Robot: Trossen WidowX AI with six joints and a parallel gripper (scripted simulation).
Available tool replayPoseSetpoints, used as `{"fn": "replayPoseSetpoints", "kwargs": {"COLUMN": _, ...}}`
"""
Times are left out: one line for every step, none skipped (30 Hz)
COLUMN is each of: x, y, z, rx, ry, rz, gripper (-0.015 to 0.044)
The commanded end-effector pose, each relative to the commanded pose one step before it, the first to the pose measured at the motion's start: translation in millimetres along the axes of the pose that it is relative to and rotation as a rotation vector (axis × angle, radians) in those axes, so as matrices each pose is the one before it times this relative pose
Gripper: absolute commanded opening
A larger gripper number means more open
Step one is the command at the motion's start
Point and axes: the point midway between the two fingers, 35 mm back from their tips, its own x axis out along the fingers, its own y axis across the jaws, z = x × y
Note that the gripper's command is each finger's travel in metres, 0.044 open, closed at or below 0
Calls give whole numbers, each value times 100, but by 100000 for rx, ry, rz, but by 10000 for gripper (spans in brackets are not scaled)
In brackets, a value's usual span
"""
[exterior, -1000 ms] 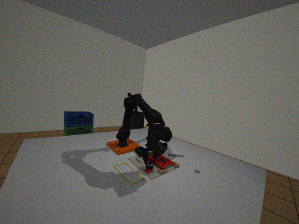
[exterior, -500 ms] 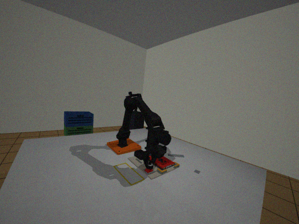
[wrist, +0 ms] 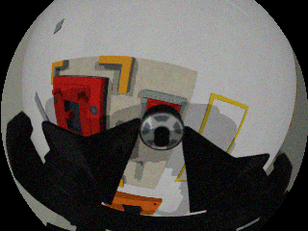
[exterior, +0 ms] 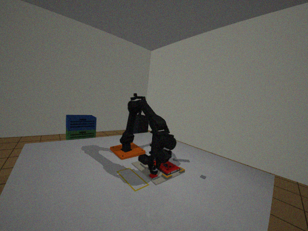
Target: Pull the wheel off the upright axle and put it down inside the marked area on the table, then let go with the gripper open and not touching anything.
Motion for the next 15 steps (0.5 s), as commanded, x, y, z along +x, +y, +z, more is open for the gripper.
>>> {"fn": "replayPoseSetpoints", "kwargs": {"x": -205, "y": -6, "z": 20, "rx": 0, "ry": -71, "rz": -24, "gripper": 0}}
{"fn": "replayPoseSetpoints", "kwargs": {"x": -33, "y": 0, "z": 2, "rx": -4, "ry": 4, "rz": 3, "gripper": 0}}
{"fn": "replayPoseSetpoints", "kwargs": {"x": -33, "y": 0, "z": 2, "rx": -4, "ry": 4, "rz": 3, "gripper": 0}}
{"fn": "replayPoseSetpoints", "kwargs": {"x": -33, "y": 0, "z": 2, "rx": -4, "ry": 4, "rz": 3, "gripper": 0}}
{"fn": "replayPoseSetpoints", "kwargs": {"x": -33, "y": 0, "z": 2, "rx": -4, "ry": 4, "rz": 3, "gripper": 0}}
{"fn": "replayPoseSetpoints", "kwargs": {"x": -33, "y": 0, "z": 2, "rx": -4, "ry": 4, "rz": 3, "gripper": 0}}
{"fn": "replayPoseSetpoints", "kwargs": {"x": -33, "y": 0, "z": 2, "rx": -4, "ry": 4, "rz": 3, "gripper": 0}}
{"fn": "replayPoseSetpoints", "kwargs": {"x": -33, "y": 0, "z": 2, "rx": -4, "ry": 4, "rz": 3, "gripper": 0}}
{"fn": "replayPoseSetpoints", "kwargs": {"x": -33, "y": 0, "z": 2, "rx": -4, "ry": 4, "rz": 3, "gripper": 0}}
{"fn": "replayPoseSetpoints", "kwargs": {"x": -33, "y": 0, "z": 2, "rx": -4, "ry": 4, "rz": 3, "gripper": 0}}
{"fn": "replayPoseSetpoints", "kwargs": {"x": -33, "y": 0, "z": 2, "rx": -4, "ry": 4, "rz": 3, "gripper": 0}}
{"fn": "replayPoseSetpoints", "kwargs": {"x": -33, "y": 0, "z": 2, "rx": -4, "ry": 4, "rz": 3, "gripper": 0}}
{"fn": "replayPoseSetpoints", "kwargs": {"x": -33, "y": 0, "z": 2, "rx": -4, "ry": 4, "rz": 3, "gripper": 0}}
{"fn": "replayPoseSetpoints", "kwargs": {"x": -33, "y": 0, "z": 2, "rx": -4, "ry": 4, "rz": 3, "gripper": 0}}
{"fn": "replayPoseSetpoints", "kwargs": {"x": -33, "y": 0, "z": 2, "rx": -4, "ry": 4, "rz": 3, "gripper": 0}}
